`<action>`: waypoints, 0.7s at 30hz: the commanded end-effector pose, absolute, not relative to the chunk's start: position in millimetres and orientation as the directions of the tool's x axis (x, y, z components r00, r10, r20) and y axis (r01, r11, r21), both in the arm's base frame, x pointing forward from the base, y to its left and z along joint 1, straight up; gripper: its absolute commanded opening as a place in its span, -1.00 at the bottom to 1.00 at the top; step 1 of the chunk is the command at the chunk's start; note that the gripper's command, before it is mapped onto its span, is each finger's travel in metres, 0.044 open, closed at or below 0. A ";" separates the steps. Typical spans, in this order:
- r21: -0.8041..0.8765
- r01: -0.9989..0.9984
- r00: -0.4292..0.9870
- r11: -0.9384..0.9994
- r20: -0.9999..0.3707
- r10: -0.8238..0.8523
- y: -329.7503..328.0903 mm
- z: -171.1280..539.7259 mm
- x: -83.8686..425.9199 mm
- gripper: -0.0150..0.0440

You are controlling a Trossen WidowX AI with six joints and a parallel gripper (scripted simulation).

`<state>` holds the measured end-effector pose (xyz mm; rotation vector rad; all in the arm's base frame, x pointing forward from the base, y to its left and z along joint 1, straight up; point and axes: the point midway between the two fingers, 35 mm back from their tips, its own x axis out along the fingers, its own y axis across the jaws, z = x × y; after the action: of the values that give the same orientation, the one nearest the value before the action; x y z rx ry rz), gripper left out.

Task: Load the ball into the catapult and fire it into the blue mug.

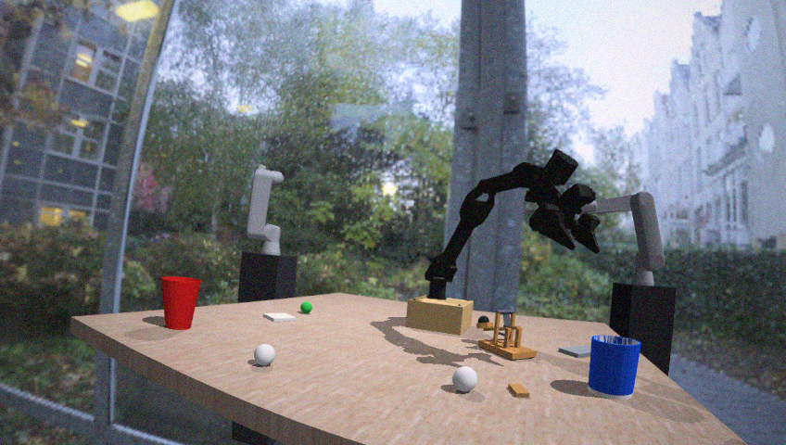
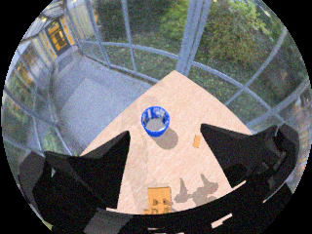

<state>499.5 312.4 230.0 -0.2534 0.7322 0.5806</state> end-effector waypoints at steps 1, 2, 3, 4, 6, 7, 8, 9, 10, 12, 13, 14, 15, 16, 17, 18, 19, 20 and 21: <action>-0.019 -0.584 0.602 0.811 -0.681 0.417 313.6 234.9 500.3 0.64; -0.019 -0.584 0.602 0.811 -0.681 0.417 313.6 234.9 500.3 0.56; -0.019 -0.584 0.602 0.811 -0.681 0.417 313.6 234.9 500.3 0.47; -0.019 -0.584 0.602 0.811 -0.681 0.417 313.6 234.9 500.3 0.38; -0.019 -0.584 0.602 0.811 -0.681 0.417 313.6 234.9 500.3 0.20; -0.019 -0.584 0.602 0.811 -0.681 0.417 313.6 234.9 500.3 0.11; -0.019 -0.584 0.602 0.811 -0.681 0.417 313.6 234.9 500.3 0.02; -0.019 -0.584 0.602 0.811 -0.681 0.417 313.6 234.9 500.3 -0.07; -0.019 -0.584 0.602 0.811 -0.681 0.417 313.6 234.9 500.3 -0.16; -0.019 -0.584 0.602 0.811 -0.681 0.417 313.6 234.9 500.3 -0.33; -0.019 -0.584 0.602 0.811 -0.681 0.417 313.6 234.9 500.3 -0.42; -0.019 -0.584 0.602 0.811 -0.681 0.417 313.6 234.9 500.3 -0.49; -0.019 -0.584 0.602 0.811 -0.681 0.417 313.6 234.9 500.3 -0.49; -0.019 -0.584 0.602 0.811 -0.681 0.417 313.6 234.9 500.3 -0.49; -0.019 -0.584 0.602 0.811 -0.681 0.417 313.6 234.9 500.3 -0.49; -0.019 -0.584 0.602 0.811 -0.681 0.417 313.6 234.9 500.3 -0.49; -0.019 -0.584 0.602 0.811 -0.681 0.417 313.6 234.9 500.3 -0.49; -0.019 -0.584 0.602 0.811 -0.681 0.417 313.6 234.9 500.3 -0.49; -0.019 -0.584 0.602 0.811 -0.681 0.417 313.6 234.9 500.3 -0.49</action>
<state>499.5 312.4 230.1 -0.2533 0.7321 0.5809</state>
